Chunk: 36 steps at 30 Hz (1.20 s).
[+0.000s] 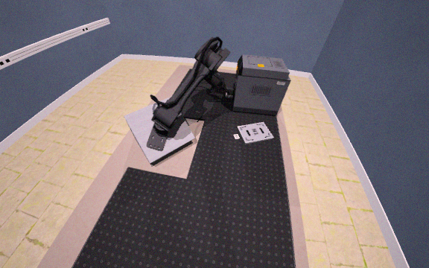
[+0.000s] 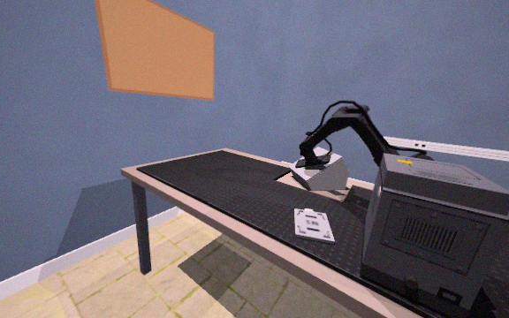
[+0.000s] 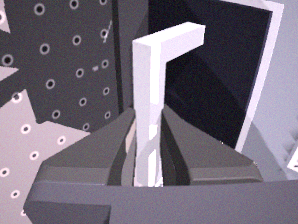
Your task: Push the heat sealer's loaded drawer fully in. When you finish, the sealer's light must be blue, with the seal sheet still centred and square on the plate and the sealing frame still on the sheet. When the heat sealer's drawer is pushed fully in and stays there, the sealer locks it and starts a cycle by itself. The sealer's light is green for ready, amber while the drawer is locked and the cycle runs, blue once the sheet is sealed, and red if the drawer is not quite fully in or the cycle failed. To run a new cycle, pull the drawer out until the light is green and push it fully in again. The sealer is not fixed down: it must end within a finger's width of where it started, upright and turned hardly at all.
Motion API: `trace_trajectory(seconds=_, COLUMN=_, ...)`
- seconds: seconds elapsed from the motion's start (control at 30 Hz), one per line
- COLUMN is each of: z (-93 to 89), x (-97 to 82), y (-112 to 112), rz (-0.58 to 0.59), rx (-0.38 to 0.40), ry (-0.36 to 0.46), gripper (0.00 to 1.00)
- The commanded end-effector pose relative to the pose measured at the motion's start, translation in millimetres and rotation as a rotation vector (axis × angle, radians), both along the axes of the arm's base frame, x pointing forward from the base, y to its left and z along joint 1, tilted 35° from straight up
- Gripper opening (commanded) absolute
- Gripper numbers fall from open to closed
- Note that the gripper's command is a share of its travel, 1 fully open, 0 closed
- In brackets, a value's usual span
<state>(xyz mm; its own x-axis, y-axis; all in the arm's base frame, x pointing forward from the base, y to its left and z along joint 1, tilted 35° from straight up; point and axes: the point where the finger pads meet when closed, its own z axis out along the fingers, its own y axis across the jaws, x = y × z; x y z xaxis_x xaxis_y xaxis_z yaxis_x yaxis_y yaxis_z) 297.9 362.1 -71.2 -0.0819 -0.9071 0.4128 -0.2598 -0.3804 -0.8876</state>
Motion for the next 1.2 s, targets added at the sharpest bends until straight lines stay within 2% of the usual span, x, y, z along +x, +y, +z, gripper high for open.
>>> trace_trajectory(seconds=0.0, z=17.1, x=3.0, y=15.2, rz=0.008, rx=0.058, ry=-0.005, gripper=0.0)
trace_trajectory(seconds=0.57, z=17.1, x=3.0, y=15.2, rz=0.008, rx=0.058, ry=-0.005, gripper=0.0)
trace_trajectory(seconds=0.6, z=17.1, x=3.0, y=15.2, rz=0.008, rx=0.058, ry=-0.005, gripper=0.3)
trace_trajectory(seconds=1.17, z=18.1, x=-1.0, y=18.1, rz=0.016, rx=0.06, ry=-0.01, gripper=0.3)
